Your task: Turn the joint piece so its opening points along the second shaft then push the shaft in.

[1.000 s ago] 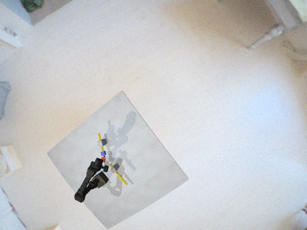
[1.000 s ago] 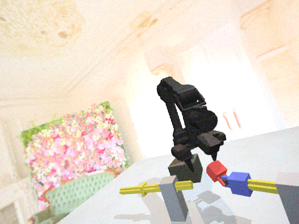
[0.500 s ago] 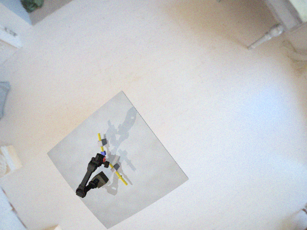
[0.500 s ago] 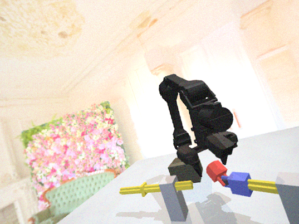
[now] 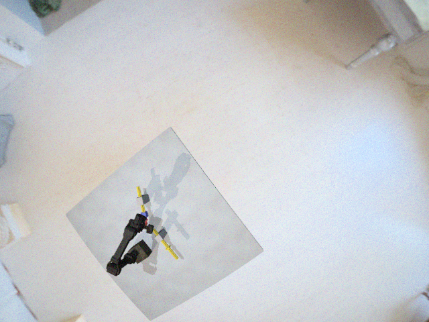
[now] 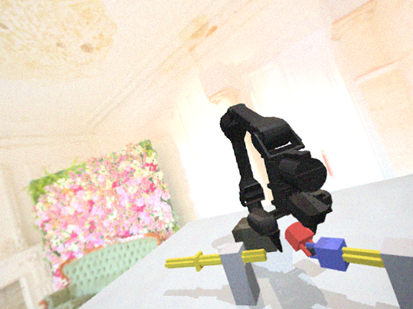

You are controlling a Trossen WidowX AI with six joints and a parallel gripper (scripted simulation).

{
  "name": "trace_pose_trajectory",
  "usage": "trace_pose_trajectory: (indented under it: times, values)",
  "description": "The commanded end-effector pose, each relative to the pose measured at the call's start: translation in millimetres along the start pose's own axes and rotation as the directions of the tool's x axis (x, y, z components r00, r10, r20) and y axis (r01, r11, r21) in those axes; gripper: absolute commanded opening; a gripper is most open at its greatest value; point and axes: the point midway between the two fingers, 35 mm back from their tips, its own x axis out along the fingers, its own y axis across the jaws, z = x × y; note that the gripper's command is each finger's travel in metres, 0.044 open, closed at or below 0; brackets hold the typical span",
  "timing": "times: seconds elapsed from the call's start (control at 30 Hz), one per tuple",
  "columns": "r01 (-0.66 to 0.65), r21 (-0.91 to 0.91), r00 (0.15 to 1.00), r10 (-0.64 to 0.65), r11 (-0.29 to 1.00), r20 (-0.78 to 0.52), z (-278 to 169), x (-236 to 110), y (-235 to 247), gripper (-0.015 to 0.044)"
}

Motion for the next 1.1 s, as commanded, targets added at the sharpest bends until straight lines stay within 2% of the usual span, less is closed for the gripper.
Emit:
trace_pose_trajectory:
  times: [0.0, 0.13, 0.47, 1.07]
  values:
    - [-0.005, 0.005, 1.000, 0.005, 1.000, -0.010, -1.0, 8.9, 0.6, 0.0440]
    - [-0.005, 0.005, 1.000, 0.005, 1.000, -0.010, -1.3, 13.1, 0.7, 0.0440]
    - [-0.005, 0.005, 1.000, 0.005, 1.000, -0.010, -1.3, 13.1, 0.7, 0.0182]
    - [-0.005, 0.005, 1.000, 0.005, 1.000, -0.010, -1.3, 13.1, 0.7, 0.0182]
